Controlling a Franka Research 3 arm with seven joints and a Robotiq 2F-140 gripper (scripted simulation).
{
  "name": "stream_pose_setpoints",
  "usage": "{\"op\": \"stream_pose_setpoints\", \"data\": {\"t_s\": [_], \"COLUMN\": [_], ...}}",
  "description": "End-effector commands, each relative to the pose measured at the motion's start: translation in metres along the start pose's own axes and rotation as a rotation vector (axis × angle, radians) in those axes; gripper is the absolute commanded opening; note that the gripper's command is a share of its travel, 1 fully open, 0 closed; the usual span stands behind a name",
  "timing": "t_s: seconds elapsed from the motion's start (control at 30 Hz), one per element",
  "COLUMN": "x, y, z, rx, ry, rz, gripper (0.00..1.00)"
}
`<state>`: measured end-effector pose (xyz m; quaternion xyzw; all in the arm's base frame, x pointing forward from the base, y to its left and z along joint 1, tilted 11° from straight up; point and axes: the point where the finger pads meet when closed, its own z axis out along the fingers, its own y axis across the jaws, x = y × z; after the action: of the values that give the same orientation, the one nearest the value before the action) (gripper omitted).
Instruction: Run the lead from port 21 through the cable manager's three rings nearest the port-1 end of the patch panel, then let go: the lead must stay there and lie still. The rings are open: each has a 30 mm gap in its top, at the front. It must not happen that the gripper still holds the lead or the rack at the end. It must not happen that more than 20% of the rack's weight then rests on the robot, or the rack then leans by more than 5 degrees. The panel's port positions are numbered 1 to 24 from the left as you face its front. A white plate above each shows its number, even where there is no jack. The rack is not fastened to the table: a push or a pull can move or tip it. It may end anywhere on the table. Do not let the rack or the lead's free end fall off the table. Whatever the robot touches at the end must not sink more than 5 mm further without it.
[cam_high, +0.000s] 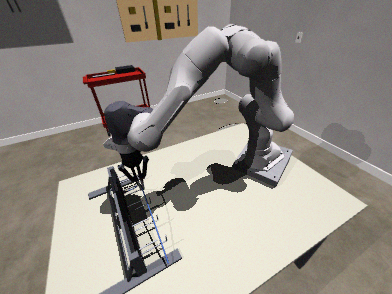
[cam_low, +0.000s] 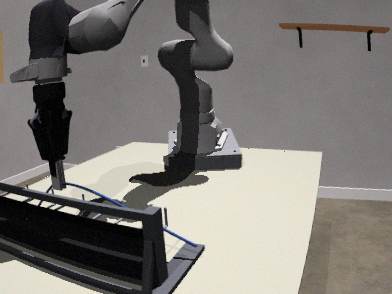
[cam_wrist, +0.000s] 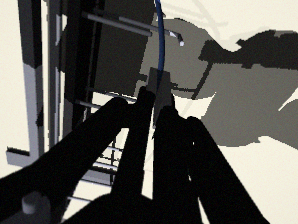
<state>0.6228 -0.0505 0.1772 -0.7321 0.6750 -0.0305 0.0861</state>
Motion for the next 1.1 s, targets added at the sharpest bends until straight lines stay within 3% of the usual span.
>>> {"op": "stream_pose_setpoints", "data": {"t_s": [0.0,1.07], "x": [-0.008,-0.008], "y": [-0.003,-0.003], "z": [0.0,0.032], "rx": [0.007,0.007], "ry": [-0.007,-0.007], "rz": [-0.006,-0.006], "gripper": [0.0,0.0]}}
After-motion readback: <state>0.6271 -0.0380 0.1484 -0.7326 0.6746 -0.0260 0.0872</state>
